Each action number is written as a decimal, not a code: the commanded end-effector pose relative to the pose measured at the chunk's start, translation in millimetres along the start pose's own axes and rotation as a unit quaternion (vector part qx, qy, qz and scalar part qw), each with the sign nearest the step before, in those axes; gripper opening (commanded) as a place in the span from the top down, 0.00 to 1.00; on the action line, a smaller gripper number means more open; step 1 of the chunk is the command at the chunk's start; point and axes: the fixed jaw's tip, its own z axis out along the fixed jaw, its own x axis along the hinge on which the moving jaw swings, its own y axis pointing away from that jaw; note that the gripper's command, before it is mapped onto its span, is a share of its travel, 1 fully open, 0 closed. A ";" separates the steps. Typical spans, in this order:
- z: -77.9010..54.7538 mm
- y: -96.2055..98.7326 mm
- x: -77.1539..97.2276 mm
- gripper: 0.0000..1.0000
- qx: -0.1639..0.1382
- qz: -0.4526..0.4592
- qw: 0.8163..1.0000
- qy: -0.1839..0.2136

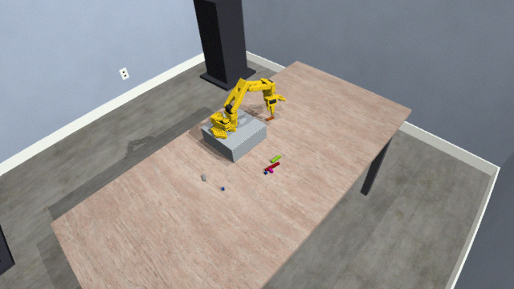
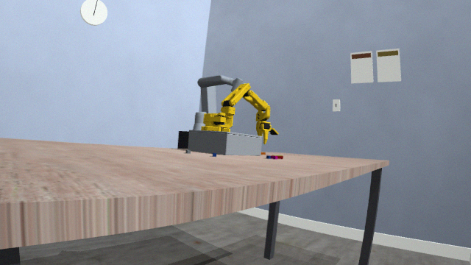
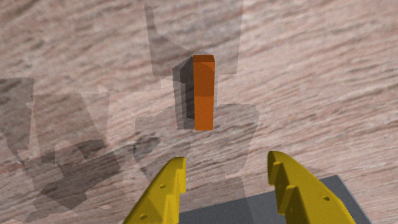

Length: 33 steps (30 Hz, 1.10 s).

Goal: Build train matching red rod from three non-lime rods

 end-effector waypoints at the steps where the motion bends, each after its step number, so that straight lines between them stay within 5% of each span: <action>1: 7.5 2.4 1.7 0.81 0.001 -0.002 1.000 0.006; 33: 51.0 1.9 2.3 0.81 0.001 -0.002 1.000 0.006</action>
